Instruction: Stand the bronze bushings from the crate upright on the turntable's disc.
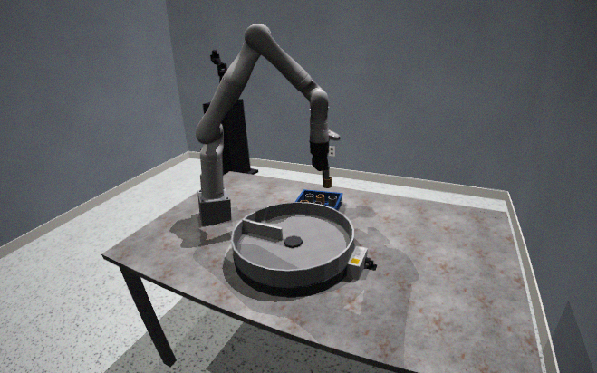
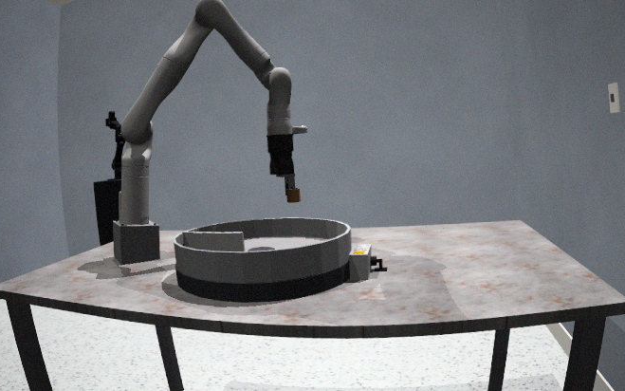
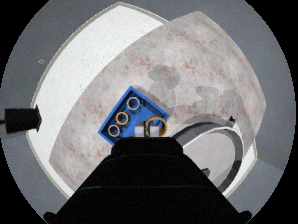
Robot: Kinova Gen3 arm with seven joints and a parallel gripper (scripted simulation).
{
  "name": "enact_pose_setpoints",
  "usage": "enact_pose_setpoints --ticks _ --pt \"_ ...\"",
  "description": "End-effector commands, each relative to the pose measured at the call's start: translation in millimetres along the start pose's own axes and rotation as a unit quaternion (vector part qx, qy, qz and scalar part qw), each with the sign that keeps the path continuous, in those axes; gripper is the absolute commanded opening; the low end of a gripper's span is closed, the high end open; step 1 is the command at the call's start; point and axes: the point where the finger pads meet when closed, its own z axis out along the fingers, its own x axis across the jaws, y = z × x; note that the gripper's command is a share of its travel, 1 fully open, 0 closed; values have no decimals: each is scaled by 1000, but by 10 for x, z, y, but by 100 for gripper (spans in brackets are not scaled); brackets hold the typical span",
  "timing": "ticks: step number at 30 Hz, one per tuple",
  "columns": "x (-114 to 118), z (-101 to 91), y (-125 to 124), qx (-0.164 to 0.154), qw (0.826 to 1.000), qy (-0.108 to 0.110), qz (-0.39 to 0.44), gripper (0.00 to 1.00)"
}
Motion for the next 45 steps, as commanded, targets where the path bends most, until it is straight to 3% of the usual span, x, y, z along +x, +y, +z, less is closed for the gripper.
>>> enact_pose_setpoints --ticks 1,7,24,45 --pt "57 -17 66 1 1000 1 4 0" --pt "119 -17 176 1 1000 1 4 0" --pt "469 -16 802 1 1000 1 4 0" --pt "1022 -16 1790 1 1000 1 4 0"
